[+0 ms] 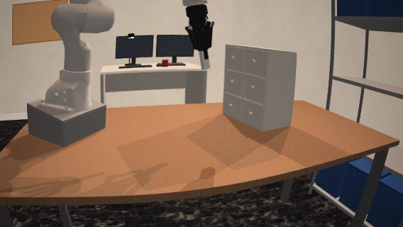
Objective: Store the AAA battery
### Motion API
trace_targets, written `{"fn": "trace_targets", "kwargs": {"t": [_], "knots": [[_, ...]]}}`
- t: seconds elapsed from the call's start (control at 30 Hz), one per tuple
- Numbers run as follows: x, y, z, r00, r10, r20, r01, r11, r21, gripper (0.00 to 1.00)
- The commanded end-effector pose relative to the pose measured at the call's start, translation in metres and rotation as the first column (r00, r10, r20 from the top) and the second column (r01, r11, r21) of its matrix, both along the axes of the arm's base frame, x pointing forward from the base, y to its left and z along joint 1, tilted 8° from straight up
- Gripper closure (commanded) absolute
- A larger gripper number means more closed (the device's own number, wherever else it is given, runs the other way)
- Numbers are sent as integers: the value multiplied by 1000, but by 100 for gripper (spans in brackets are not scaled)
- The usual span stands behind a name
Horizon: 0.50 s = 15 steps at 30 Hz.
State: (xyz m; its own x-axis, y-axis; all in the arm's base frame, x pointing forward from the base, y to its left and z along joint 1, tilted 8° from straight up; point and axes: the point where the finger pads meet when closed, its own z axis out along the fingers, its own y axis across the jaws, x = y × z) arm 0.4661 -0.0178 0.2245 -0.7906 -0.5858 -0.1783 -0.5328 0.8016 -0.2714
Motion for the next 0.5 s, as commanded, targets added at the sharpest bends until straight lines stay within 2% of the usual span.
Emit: {"fn": "trace_targets", "kwargs": {"t": [0.0,0.47], "knots": [[-15,10,-13,966,-212,-149,225,971,79,100],[-15,10,-13,957,-235,-168,252,964,85,100]]}}
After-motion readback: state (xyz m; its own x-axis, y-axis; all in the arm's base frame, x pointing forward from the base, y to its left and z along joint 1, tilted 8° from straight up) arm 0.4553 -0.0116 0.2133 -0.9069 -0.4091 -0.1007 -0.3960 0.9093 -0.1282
